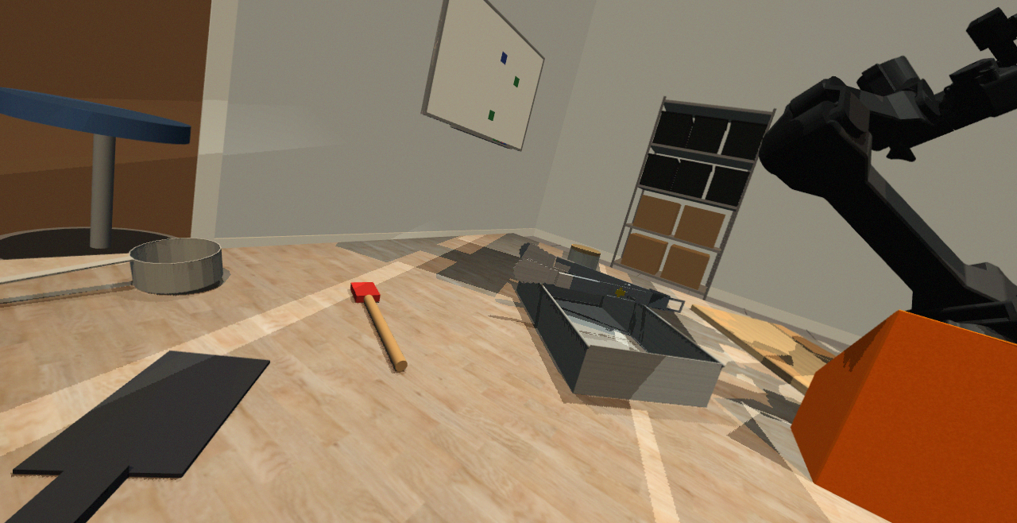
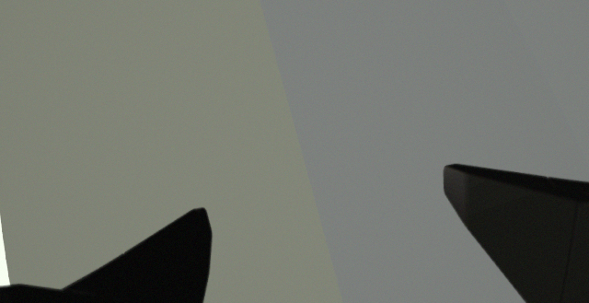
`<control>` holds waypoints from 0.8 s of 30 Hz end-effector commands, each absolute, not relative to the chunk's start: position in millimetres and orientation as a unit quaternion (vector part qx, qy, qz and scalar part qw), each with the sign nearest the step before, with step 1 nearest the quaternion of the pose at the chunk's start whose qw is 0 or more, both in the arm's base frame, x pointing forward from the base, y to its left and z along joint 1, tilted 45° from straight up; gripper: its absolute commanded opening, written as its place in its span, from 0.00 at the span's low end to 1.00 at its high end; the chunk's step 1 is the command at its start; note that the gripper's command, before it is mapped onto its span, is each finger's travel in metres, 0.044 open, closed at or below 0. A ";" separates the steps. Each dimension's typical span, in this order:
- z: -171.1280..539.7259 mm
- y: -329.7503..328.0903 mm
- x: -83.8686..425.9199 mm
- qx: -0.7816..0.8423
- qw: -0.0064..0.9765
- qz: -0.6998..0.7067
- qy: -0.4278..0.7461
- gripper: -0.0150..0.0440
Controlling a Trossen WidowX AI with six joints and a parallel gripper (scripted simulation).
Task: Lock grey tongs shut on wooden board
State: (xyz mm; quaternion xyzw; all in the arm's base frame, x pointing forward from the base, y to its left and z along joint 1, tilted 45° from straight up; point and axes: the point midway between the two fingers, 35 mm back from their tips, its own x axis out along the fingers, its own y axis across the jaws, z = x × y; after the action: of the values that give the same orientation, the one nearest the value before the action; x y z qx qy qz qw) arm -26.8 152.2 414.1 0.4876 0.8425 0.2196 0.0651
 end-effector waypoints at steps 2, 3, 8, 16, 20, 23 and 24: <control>414.4 151.8 -27.9 0.486 0.066 0.222 0.843 1.00; 415.2 150.6 -31.2 0.480 0.068 0.230 0.844 1.00; 424.9 129.6 -72.1 0.402 0.087 0.332 0.849 1.00; 439.0 67.9 -134.5 0.249 0.067 0.493 0.831 1.00; 439.3 14.8 -162.3 0.152 0.040 0.598 0.786 1.00; 436.6 -21.4 -173.4 0.096 0.011 0.639 0.763 1.00; 435.5 -32.9 -175.5 0.078 0.004 0.658 0.749 1.00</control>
State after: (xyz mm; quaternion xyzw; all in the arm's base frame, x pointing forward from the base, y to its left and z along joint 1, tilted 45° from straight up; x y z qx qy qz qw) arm -164.9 7.4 437.1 0.1393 0.7881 0.5988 0.0316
